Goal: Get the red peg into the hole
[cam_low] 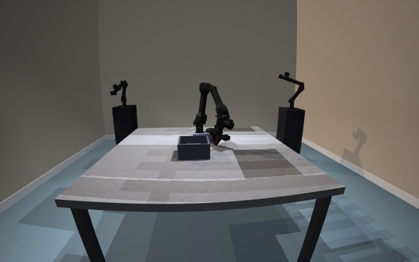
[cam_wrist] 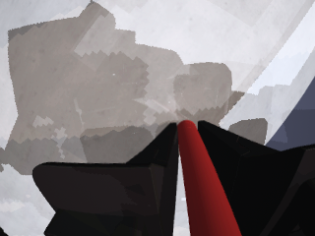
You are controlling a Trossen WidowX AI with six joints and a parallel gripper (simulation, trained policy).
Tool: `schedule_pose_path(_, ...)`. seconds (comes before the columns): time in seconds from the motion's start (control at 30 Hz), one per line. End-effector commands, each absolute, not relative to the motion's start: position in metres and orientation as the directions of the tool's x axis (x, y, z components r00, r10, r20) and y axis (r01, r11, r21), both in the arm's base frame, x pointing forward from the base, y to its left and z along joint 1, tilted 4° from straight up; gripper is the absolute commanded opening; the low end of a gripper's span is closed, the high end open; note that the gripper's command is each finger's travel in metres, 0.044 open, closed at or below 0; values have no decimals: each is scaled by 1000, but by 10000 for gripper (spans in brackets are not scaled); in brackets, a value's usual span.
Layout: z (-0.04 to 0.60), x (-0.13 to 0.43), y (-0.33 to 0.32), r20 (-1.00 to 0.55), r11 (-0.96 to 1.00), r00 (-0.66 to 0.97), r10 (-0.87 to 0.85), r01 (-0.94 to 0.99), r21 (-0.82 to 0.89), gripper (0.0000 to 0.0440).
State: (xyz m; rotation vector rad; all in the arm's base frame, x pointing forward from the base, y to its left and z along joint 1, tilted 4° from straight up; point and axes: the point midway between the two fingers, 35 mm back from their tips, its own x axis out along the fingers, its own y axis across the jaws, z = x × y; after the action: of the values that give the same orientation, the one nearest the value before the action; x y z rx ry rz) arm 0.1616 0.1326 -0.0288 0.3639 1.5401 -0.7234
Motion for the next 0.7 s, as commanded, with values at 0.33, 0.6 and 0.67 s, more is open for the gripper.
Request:
schedule_pose_path(0.33,17,194,132,-975,746,-19,-219,641,-180,0)
schedule_pose_path(0.6,52,216,125,-972,724,35,-232,674,-148,0)
schedule_pose_path(0.67,60,223,122,-971,712,47,-236,688,-139,0)
